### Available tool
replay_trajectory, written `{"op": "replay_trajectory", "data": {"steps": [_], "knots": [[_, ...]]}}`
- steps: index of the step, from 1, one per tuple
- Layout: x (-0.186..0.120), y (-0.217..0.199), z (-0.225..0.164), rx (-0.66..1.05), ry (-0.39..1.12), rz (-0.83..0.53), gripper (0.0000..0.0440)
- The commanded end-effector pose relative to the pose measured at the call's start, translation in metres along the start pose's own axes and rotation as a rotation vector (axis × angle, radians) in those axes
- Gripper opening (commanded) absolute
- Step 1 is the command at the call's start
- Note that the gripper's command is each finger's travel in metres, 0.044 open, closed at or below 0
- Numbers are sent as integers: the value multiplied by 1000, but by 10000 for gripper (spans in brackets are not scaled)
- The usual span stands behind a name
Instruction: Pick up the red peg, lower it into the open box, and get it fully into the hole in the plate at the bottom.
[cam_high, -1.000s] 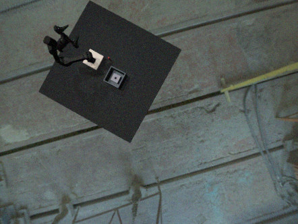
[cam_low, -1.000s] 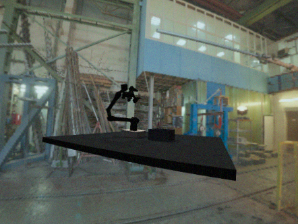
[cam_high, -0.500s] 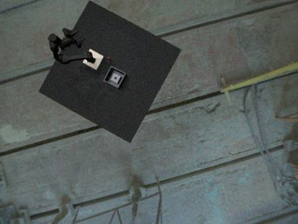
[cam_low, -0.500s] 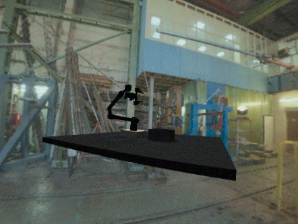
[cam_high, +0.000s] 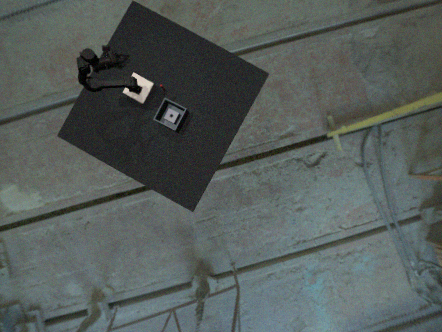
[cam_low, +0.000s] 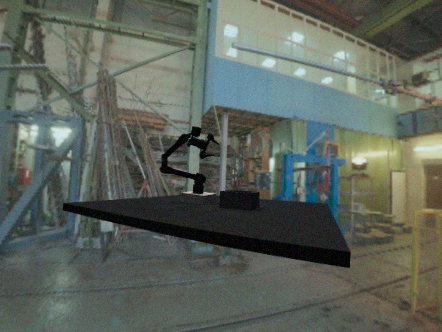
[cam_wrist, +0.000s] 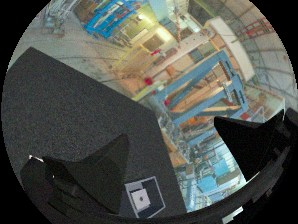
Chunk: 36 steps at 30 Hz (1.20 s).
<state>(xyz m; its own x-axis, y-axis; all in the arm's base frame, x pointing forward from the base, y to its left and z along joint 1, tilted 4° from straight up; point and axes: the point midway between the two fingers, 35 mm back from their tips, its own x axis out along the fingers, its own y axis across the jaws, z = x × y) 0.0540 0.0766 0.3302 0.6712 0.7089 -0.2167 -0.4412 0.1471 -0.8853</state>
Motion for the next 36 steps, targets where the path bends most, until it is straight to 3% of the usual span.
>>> {"op": "replay_trajectory", "data": {"steps": [1, 36], "knots": [[8, 4, -9, 119, 54, 33, 440], [52, 54, -76, 1184, 616, 139, 440]]}}
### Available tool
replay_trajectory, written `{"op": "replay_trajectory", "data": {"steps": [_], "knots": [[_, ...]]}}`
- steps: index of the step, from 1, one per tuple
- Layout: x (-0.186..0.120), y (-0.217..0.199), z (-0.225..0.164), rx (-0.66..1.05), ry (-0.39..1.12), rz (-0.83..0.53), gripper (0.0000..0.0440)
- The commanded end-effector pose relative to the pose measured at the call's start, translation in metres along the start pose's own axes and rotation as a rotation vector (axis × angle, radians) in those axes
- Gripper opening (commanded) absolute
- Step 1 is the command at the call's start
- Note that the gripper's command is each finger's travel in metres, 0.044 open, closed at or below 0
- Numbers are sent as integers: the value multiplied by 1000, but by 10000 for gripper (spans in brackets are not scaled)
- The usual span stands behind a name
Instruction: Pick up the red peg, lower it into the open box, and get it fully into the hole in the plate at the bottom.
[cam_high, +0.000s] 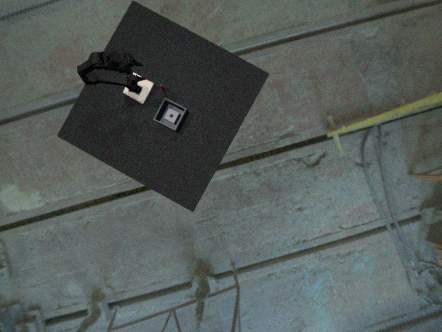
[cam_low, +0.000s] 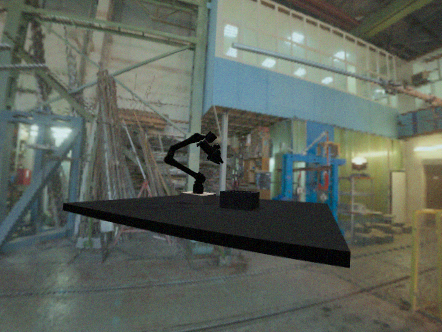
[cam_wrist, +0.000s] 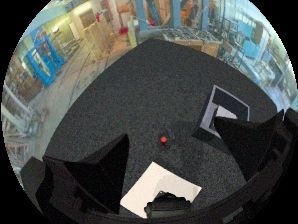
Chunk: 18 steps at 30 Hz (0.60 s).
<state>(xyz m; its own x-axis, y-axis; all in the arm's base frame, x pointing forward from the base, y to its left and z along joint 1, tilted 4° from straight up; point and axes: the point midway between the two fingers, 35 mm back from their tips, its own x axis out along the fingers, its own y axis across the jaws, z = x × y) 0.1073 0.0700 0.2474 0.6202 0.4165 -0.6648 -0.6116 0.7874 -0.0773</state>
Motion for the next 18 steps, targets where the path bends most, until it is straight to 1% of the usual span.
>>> {"op": "replay_trajectory", "data": {"steps": [1, 10, 18], "knots": [[9, -2, -6, 113, 67, -10, 440], [26, -5, -20, 383, 216, -50, 440], [42, -7, -32, 618, 350, -113, 440]]}}
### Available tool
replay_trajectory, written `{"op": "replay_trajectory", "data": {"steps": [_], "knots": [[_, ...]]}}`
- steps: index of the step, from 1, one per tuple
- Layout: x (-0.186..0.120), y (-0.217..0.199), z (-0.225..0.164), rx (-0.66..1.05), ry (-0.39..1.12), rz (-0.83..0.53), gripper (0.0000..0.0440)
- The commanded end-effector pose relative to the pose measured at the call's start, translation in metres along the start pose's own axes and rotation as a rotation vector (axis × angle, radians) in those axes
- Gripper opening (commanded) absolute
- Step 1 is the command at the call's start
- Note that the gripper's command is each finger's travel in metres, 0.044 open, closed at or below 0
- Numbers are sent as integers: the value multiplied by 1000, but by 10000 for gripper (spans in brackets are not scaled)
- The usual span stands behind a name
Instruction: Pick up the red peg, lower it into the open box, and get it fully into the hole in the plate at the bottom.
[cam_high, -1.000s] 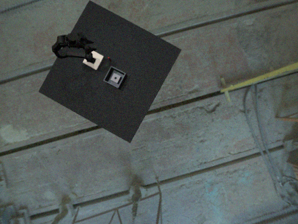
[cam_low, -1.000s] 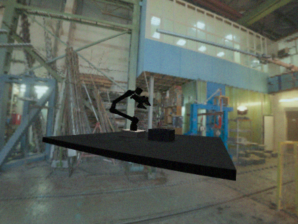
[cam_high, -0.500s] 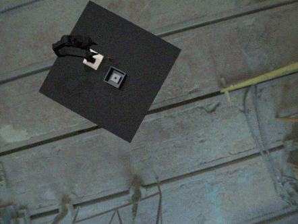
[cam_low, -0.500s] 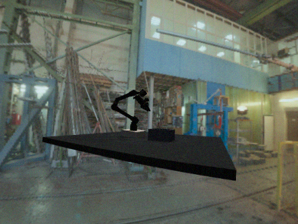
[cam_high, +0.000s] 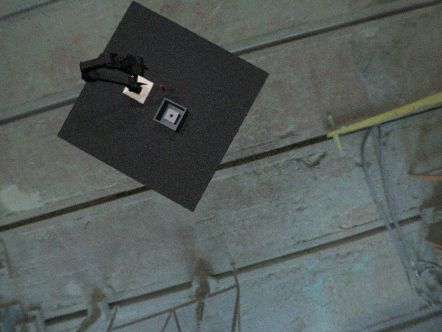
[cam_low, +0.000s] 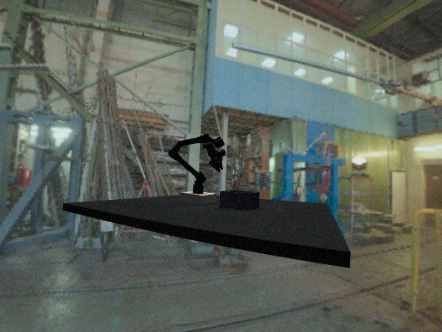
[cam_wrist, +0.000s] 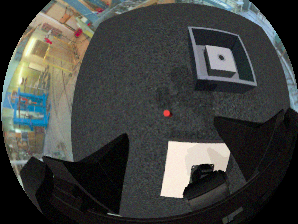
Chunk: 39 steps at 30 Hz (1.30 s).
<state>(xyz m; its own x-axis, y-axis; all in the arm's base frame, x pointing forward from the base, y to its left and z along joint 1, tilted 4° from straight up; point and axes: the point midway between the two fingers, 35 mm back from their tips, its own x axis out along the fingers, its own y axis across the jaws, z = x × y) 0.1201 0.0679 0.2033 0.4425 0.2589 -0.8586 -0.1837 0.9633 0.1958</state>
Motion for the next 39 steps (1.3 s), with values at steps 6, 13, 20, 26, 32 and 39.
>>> {"op": "replay_trajectory", "data": {"steps": [6, 13, 20, 26, 32, 39], "knots": [[22, -5, -6, 256, 137, -96, 440], [42, -6, -10, 453, 234, -198, 440], [68, -6, -10, 630, 307, -319, 440], [91, -4, -10, 727, 343, -403, 440], [114, -2, -11, 780, 363, -460, 440], [138, 1, -13, 807, 367, -497, 440]]}}
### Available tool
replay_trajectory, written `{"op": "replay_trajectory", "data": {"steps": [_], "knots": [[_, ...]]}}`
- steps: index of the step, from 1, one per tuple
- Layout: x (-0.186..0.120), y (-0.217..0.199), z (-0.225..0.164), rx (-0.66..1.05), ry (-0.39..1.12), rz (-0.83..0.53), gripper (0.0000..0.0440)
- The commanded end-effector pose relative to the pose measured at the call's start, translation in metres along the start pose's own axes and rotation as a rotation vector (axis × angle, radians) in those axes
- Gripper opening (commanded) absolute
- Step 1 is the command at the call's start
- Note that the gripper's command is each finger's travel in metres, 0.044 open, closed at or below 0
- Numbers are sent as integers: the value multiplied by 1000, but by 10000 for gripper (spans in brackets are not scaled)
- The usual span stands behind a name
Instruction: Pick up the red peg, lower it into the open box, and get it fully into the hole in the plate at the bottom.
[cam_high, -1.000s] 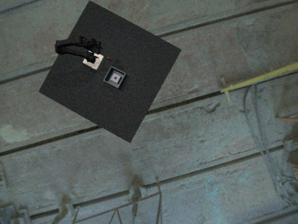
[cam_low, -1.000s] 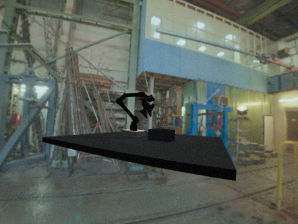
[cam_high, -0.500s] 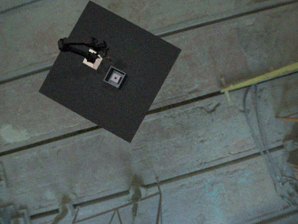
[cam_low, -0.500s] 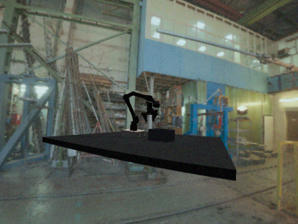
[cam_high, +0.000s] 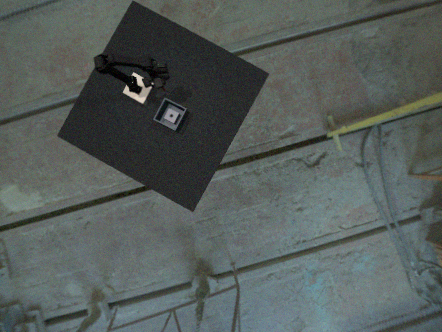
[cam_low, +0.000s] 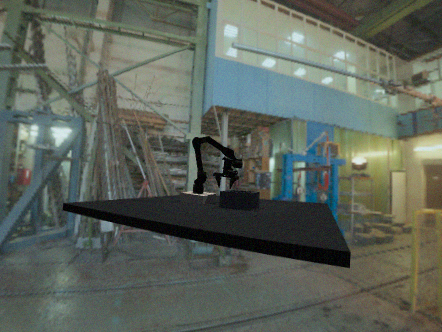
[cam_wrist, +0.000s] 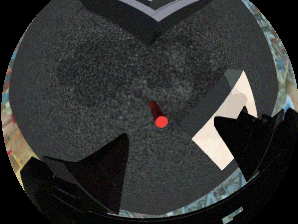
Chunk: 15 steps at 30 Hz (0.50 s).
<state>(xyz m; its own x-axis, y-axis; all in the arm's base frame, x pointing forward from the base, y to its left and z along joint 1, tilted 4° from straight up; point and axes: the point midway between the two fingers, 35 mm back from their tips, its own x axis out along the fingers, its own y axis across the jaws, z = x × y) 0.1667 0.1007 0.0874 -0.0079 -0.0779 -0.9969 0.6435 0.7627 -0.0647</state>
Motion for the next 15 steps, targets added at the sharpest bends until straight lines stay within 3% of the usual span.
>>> {"op": "replay_trajectory", "data": {"steps": [1, 15], "knots": [[12, 6, 0, 18, -5, -16, 440], [62, 20, 2, 38, -34, -27, 440]]}}
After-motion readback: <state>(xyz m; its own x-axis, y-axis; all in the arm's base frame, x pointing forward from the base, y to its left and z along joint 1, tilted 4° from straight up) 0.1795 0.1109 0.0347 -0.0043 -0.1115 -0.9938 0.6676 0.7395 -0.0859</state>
